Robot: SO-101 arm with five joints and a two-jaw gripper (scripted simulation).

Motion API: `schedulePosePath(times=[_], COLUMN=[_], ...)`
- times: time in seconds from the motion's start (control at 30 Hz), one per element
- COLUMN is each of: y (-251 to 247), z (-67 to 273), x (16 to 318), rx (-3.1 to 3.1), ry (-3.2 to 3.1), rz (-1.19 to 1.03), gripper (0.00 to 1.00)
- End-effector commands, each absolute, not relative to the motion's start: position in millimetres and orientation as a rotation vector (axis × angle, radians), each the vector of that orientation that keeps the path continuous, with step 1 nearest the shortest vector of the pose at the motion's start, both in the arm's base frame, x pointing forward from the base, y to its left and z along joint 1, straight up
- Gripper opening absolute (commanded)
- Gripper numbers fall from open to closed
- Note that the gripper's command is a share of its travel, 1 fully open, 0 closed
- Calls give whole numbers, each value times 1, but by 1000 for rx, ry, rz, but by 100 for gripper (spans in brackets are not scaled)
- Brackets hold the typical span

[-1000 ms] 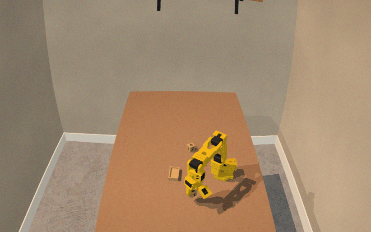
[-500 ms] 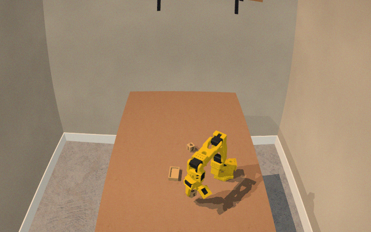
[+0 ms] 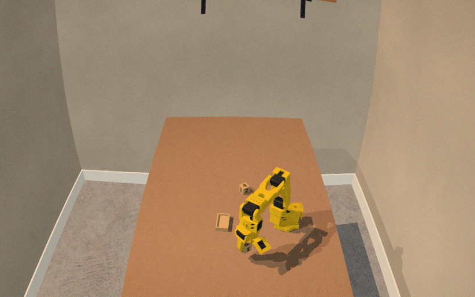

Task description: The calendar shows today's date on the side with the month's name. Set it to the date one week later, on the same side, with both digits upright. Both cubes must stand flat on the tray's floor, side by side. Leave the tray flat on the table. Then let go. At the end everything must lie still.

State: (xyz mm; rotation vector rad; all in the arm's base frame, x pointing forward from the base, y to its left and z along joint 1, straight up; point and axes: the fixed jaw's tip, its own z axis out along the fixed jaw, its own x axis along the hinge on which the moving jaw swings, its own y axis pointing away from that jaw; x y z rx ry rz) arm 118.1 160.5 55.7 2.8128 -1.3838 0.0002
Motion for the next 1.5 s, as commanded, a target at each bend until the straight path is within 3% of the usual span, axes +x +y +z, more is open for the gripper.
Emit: schedulePosePath(times=[0.0, 1.47], y=[169, 170], z=[63, 46], x=[122, 123], rx=[2882, 2882], ry=[-1386, -1386], rz=[17, 17], gripper=[0, 0])
